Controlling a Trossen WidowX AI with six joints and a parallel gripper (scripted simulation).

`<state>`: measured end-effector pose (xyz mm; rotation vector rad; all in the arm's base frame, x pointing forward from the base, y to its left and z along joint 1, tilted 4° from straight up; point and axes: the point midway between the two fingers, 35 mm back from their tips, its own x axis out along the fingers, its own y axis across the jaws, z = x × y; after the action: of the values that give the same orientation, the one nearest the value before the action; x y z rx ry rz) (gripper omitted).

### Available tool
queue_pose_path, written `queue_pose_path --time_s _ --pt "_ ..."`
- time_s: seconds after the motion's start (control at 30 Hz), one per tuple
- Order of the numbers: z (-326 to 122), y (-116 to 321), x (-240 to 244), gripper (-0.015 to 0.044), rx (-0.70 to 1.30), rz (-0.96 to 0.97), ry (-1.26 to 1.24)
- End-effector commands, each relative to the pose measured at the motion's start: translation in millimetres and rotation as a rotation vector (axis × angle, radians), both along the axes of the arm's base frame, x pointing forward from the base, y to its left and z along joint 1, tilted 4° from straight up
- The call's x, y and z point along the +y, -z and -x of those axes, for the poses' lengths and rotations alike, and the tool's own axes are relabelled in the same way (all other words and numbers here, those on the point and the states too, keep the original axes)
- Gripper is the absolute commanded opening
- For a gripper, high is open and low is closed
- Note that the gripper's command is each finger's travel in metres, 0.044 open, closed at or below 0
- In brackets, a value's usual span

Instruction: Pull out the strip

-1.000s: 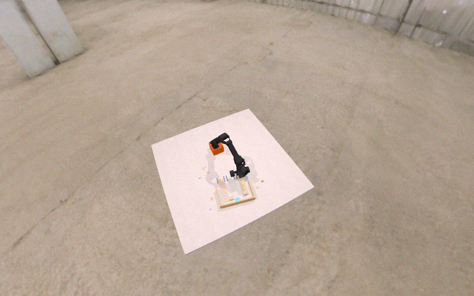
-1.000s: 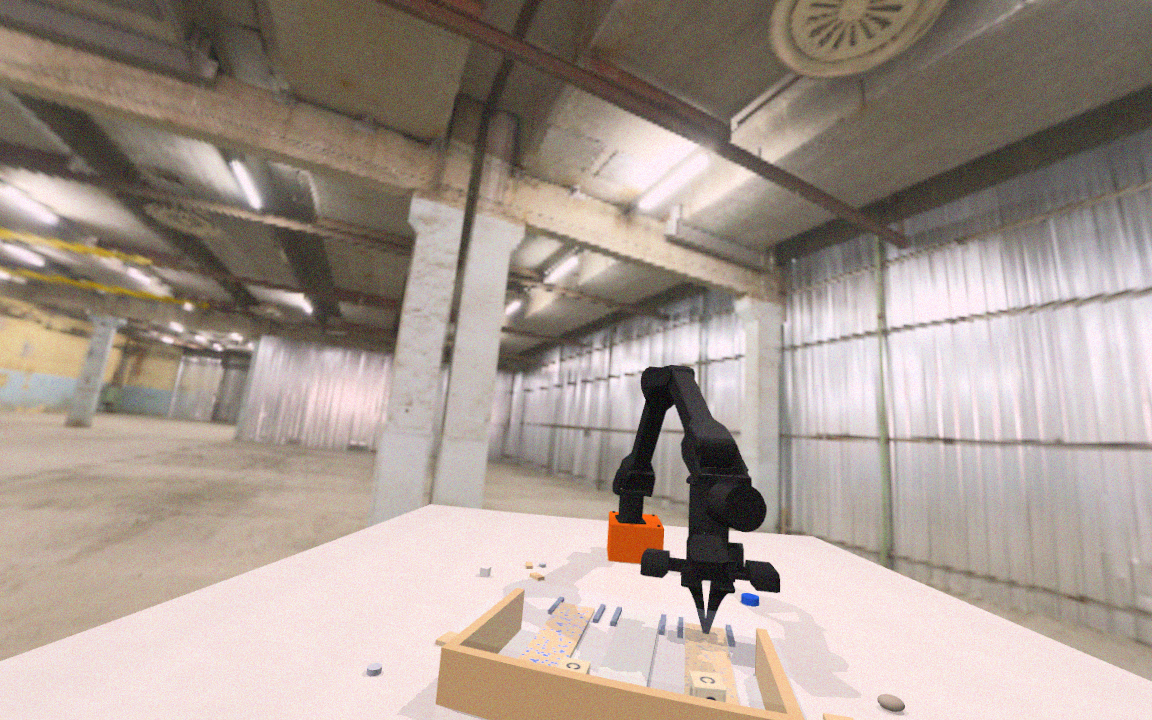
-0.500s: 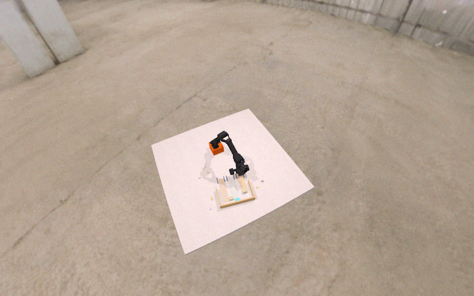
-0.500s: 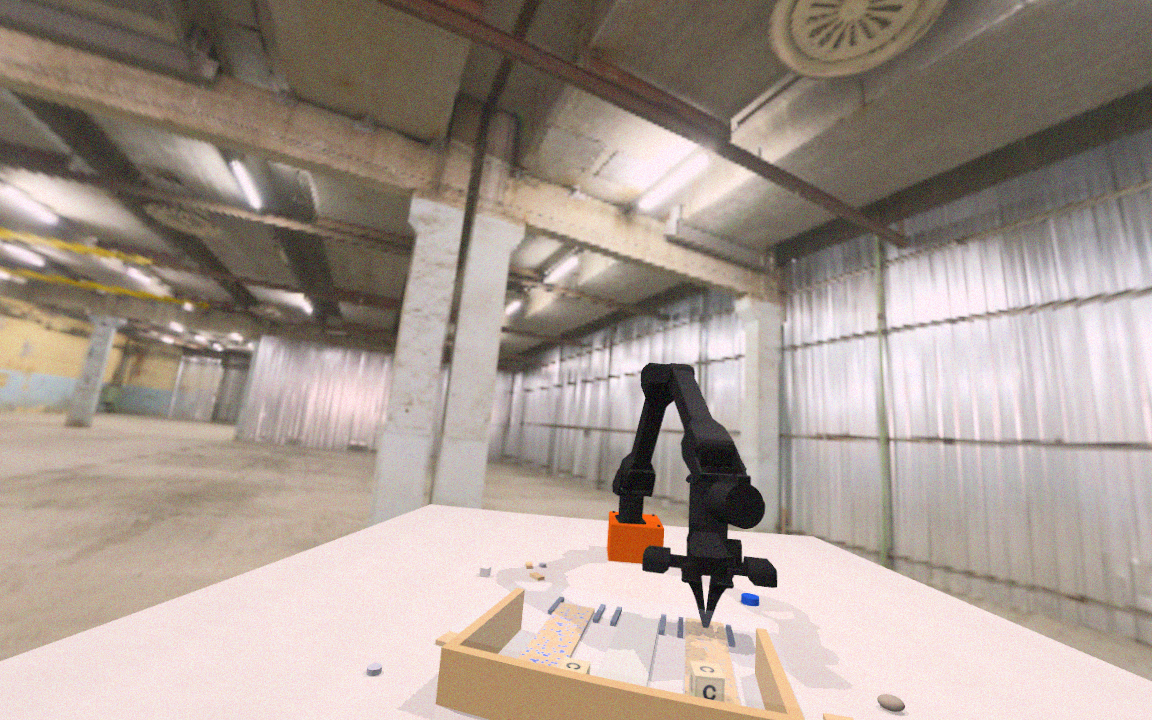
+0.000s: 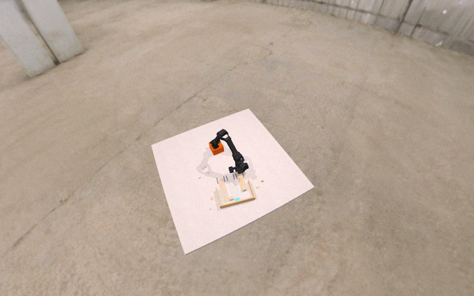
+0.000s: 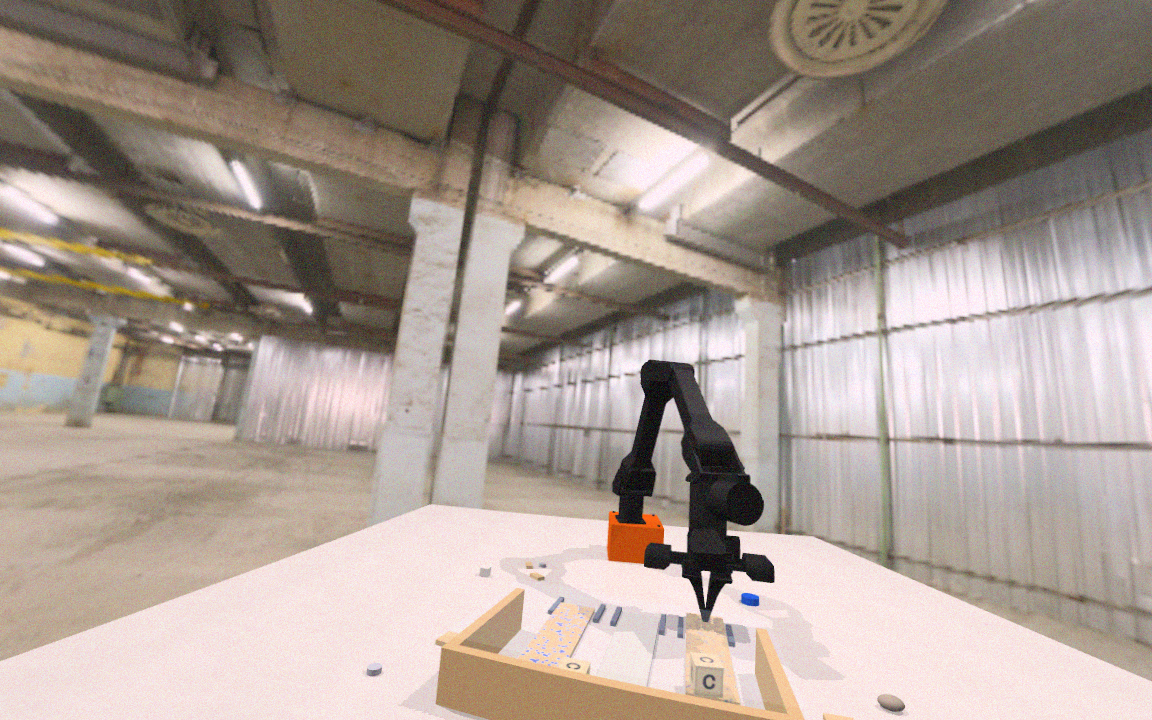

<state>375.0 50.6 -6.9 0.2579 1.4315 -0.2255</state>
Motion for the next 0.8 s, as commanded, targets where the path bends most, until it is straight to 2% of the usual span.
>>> queue_pose_path --time_s 0.0,0.77 --pt "10.7 5.6 3.0 0.0 0.019 0.002 -0.001" --pt "44.1 10.1 14.1 0.0 0.022 0.001 -0.001"
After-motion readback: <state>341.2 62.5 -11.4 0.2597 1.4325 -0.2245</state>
